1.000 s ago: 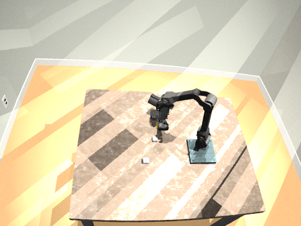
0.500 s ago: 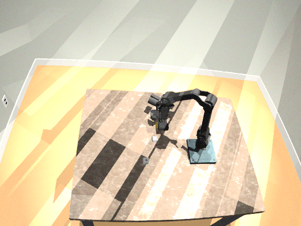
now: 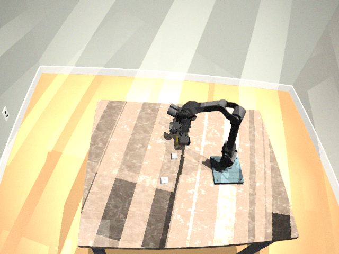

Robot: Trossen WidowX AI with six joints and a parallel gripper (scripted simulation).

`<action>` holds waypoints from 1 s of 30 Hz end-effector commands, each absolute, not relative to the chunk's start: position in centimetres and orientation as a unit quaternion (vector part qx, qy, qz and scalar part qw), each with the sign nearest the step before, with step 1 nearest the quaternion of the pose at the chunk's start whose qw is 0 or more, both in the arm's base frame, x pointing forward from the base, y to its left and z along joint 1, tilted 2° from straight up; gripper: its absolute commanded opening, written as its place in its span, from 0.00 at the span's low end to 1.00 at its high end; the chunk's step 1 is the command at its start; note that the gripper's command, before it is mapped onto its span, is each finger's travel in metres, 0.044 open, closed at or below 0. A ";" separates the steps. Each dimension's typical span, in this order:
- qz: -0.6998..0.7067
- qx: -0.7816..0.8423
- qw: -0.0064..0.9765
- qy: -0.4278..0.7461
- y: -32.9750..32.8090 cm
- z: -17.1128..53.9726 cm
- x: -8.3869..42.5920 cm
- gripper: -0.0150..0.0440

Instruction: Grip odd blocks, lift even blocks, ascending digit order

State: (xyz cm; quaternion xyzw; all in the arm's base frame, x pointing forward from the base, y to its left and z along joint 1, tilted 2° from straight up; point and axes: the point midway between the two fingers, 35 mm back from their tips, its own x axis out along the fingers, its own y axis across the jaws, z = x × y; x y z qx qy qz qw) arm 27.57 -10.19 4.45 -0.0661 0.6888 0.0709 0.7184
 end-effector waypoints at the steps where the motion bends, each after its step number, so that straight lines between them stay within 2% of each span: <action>1: 0.073 -0.066 0.719 0.688 -10.1 4.6 27.6 0.46; 29: 0.073 -0.066 0.719 0.688 -10.1 3.1 27.6 0.46; 30: 0.073 -0.066 0.719 0.688 -10.1 3.1 27.6 0.50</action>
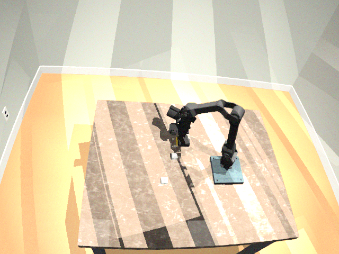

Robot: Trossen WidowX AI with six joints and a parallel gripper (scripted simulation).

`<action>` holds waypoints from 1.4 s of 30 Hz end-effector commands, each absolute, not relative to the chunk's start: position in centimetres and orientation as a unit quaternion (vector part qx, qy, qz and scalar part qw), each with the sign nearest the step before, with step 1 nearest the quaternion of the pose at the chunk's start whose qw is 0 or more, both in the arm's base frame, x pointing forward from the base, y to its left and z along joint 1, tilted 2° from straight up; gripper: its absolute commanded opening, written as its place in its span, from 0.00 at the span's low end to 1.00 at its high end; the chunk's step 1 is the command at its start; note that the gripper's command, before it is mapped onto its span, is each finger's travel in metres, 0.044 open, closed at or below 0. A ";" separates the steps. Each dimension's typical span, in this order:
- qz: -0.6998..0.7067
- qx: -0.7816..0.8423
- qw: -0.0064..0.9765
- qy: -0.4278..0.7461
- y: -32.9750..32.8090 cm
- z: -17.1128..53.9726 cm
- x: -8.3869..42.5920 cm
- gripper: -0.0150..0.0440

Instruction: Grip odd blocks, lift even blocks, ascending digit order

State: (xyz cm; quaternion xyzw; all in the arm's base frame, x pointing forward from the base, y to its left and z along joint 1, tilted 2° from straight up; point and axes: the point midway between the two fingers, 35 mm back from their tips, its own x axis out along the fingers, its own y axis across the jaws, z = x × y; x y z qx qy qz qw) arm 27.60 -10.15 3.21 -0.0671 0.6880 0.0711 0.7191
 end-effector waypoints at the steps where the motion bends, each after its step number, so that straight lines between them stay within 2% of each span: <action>1: 0.073 -0.066 0.719 0.688 -10.1 3.1 27.6 0.55; 10: 0.073 -0.066 0.719 0.688 -10.1 3.1 27.6 0.93; 20: 0.073 -0.066 0.719 0.688 -10.1 6.7 27.5 0.93; 27: 0.073 -0.066 0.719 0.688 -10.3 13.9 27.3 0.62; 31: 0.073 -0.066 0.719 0.688 -10.3 14.8 27.2 0.46; 42: 0.074 -0.068 0.722 0.685 -8.5 15.0 28.3 0.46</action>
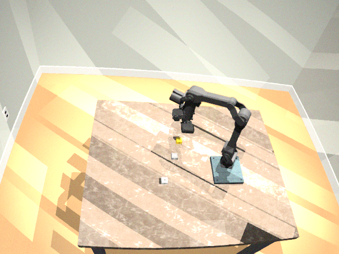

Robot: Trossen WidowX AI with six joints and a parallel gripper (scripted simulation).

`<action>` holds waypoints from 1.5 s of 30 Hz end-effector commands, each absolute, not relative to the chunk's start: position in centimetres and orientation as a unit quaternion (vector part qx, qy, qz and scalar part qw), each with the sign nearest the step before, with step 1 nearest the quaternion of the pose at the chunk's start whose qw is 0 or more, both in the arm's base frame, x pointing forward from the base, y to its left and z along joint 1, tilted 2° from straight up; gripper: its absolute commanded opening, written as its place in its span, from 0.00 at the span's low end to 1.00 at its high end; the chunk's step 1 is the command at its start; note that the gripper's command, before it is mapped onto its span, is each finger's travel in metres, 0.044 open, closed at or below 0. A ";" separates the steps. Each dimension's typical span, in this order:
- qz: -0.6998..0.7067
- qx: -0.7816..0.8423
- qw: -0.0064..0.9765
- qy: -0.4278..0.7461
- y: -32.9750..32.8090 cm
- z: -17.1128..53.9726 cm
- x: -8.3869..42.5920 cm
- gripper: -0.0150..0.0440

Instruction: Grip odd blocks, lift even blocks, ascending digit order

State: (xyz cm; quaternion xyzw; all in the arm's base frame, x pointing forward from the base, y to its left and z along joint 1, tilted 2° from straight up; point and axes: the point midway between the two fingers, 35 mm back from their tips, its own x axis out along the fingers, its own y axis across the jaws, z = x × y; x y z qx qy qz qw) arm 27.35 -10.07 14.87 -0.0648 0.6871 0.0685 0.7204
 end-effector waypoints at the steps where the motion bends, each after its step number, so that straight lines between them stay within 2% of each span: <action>1: 0.074 -0.069 0.723 0.683 -7.2 15.2 29.0 0.46; 9: 0.079 -0.064 0.724 0.682 3.9 15.8 32.7 0.46; 17: 0.082 -0.057 0.722 0.685 16.2 15.9 32.1 0.46; 22: 0.082 -0.057 0.721 0.685 17.2 15.9 31.9 0.46; 29: 0.082 -0.056 0.722 0.685 17.6 8.7 32.3 0.77; 33: 0.082 -0.056 0.721 0.685 17.5 7.8 32.2 0.93; 45: 0.082 -0.056 0.721 0.685 17.6 6.3 32.4 0.93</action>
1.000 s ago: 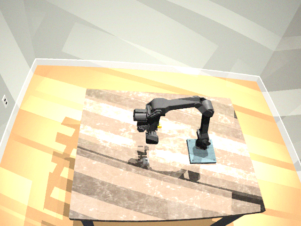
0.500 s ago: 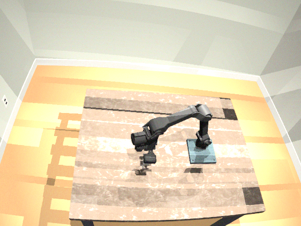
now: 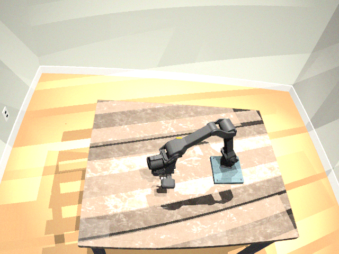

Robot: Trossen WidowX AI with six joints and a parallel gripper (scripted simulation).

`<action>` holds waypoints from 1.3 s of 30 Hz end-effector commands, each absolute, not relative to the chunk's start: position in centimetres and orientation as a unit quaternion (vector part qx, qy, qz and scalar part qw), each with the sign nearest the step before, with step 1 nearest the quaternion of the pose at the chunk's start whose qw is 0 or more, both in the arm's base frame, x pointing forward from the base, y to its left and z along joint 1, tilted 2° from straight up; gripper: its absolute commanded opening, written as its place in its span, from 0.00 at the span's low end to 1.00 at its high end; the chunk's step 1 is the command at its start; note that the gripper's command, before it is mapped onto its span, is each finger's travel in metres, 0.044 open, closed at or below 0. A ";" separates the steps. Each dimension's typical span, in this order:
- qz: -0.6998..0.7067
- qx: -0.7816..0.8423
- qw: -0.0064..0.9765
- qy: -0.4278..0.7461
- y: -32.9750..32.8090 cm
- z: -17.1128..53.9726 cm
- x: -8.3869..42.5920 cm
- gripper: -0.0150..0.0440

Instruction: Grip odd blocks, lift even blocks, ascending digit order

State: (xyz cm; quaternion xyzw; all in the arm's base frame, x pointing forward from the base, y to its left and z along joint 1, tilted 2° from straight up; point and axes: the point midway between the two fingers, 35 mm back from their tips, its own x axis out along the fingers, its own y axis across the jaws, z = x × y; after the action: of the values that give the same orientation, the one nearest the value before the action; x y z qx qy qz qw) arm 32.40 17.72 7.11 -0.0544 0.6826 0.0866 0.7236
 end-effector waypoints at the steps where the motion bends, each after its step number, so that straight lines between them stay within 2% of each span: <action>1: 0.082 -0.056 0.721 0.685 17.6 6.1 32.4 0.93; 14: 0.082 -0.056 0.721 0.685 17.7 4.2 32.4 0.93; 25: 0.082 -0.056 0.721 0.685 17.7 4.2 32.4 0.46; 39: 0.082 -0.056 0.721 0.685 17.7 4.2 32.4 0.46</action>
State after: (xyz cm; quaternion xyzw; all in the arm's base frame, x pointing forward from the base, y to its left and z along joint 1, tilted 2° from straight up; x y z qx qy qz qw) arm 32.37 17.72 4.31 -0.0560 0.6857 0.0850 0.7208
